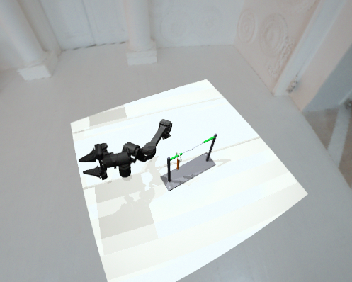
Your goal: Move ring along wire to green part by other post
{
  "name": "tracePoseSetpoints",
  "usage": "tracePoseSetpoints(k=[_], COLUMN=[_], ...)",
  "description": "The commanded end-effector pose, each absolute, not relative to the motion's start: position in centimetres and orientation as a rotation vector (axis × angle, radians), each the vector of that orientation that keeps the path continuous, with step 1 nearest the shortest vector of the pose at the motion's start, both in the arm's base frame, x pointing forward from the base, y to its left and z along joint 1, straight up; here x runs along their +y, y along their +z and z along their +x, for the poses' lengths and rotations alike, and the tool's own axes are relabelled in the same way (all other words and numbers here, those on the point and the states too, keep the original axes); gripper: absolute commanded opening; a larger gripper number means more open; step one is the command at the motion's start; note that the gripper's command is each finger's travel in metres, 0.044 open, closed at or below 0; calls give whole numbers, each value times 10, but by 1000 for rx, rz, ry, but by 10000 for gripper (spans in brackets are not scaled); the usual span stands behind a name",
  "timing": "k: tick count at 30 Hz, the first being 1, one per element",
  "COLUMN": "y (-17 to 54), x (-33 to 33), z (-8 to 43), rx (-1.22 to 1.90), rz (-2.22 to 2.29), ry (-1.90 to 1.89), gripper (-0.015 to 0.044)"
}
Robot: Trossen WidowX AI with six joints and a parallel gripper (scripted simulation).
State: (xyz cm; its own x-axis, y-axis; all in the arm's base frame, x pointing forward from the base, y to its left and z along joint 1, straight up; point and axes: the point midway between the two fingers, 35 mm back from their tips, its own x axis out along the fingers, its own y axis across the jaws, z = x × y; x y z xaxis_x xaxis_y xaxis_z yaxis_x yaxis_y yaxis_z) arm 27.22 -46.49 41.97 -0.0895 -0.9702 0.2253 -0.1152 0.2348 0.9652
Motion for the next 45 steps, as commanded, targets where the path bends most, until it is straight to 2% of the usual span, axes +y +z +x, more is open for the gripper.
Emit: tracePoseSetpoints(k=[1, 4, 9, 20, 30, 37, 45], y=[421, 433, 467, 538, 589, 612, 617], x=[-465, -466, -464, -416, -310, -208, -91], z=[271, 254, 196, 35, -85, -136, -151], rx=[-1460, -1490, -1619, -2037, -2326, -2426, -2431], rz=[1084, 1064, 1002, 778, 443, 149, -172], ry=[-1025, -1010, -967, -790, -514, -272, 3], gripper=[374, 295, 164, 160, 160, 160, 160])
